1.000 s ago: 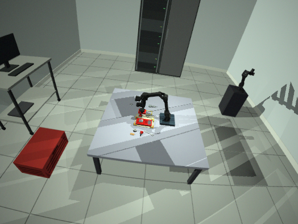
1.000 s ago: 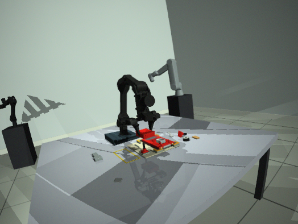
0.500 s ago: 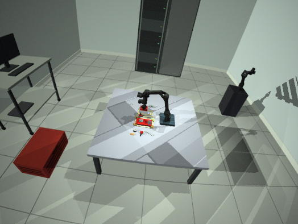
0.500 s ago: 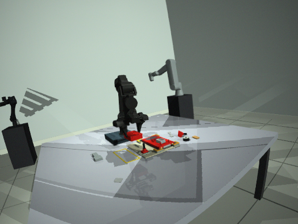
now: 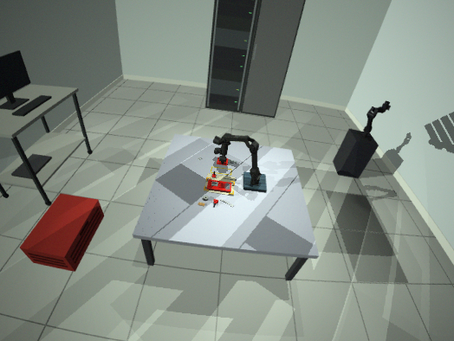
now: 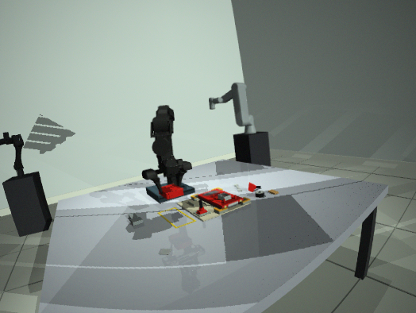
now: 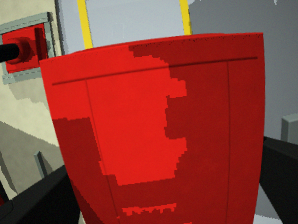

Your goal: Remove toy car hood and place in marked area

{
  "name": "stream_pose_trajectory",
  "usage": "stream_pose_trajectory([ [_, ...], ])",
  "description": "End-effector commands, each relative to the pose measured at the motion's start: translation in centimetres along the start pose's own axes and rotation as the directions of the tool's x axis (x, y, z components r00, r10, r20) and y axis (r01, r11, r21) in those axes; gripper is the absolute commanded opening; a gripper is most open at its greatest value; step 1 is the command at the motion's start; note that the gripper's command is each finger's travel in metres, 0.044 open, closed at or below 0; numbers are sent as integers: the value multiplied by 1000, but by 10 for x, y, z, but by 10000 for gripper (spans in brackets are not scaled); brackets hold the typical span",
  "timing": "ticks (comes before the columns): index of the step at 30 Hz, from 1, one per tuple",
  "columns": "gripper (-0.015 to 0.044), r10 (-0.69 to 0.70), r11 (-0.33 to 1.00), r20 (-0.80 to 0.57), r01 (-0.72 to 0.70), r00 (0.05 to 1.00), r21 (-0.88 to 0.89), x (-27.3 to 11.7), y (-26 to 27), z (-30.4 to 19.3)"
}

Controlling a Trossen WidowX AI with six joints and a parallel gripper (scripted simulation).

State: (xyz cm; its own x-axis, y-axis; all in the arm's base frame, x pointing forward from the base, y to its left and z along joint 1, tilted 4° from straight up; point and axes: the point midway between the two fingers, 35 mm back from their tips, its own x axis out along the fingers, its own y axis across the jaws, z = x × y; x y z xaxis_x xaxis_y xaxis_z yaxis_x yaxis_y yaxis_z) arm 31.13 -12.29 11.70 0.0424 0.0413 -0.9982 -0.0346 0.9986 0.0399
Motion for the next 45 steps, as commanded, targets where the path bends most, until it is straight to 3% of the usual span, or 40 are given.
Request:
stream_pose_trajectory([
  [1,0,6,1000,-2,-6,1000,-10,2,1,-1],
  [45,0,6,1000,-2,-6,1000,-10,36,0,1],
])
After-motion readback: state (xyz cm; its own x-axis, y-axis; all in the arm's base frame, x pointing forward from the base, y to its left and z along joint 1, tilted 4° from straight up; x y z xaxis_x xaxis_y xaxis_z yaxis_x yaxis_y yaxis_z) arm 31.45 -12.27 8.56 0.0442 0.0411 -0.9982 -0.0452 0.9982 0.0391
